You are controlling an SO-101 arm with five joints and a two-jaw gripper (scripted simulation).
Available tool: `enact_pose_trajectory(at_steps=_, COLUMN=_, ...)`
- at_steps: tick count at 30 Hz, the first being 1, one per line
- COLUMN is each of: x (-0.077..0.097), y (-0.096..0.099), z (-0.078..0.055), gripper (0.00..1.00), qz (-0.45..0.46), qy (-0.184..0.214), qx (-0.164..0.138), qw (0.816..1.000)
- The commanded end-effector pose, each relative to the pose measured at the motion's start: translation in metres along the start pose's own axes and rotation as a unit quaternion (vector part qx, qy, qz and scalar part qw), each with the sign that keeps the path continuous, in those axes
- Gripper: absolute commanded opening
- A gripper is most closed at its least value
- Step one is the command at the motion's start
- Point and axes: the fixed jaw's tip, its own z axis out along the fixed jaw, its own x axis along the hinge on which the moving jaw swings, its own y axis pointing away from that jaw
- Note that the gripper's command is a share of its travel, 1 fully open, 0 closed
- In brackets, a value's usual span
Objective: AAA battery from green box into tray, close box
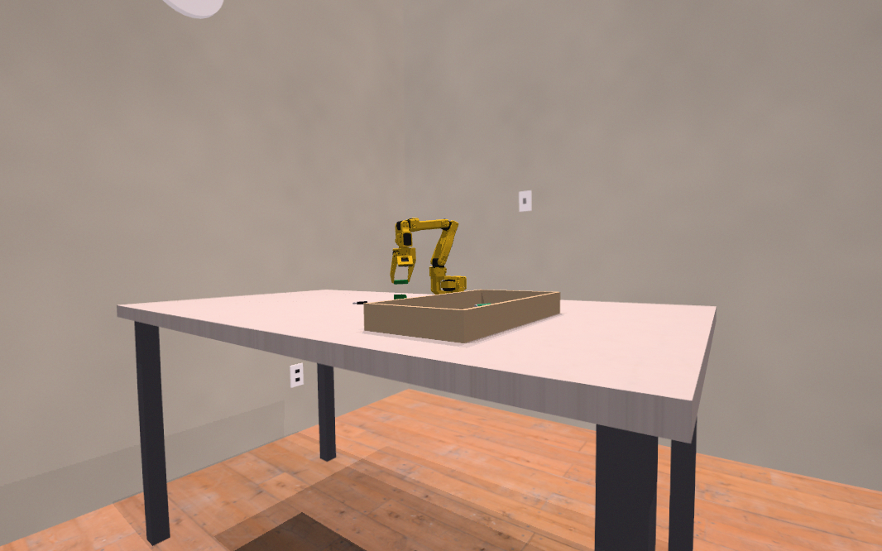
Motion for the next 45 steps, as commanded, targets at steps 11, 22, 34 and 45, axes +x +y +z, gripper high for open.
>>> enact_pose_trajectory(at_steps=11, x=0.030, y=0.001, z=-0.004, gripper=0.22, qz=0.000, qy=-0.007, qx=0.016, qw=1.000)
enact_pose_trajectory(at_steps=22, x=0.030, y=0.001, z=-0.004, gripper=0.22, qz=0.000, qy=-0.007, qx=0.016, qw=1.000)
enact_pose_trajectory(at_steps=34, x=0.031, y=0.001, z=-0.004, gripper=0.22, qz=0.000, qy=-0.007, qx=0.016, qw=1.000)
enact_pose_trajectory(at_steps=45, x=0.034, y=0.002, z=-0.004, gripper=0.22, qz=0.000, qy=-0.007, qx=0.016, qw=1.000)
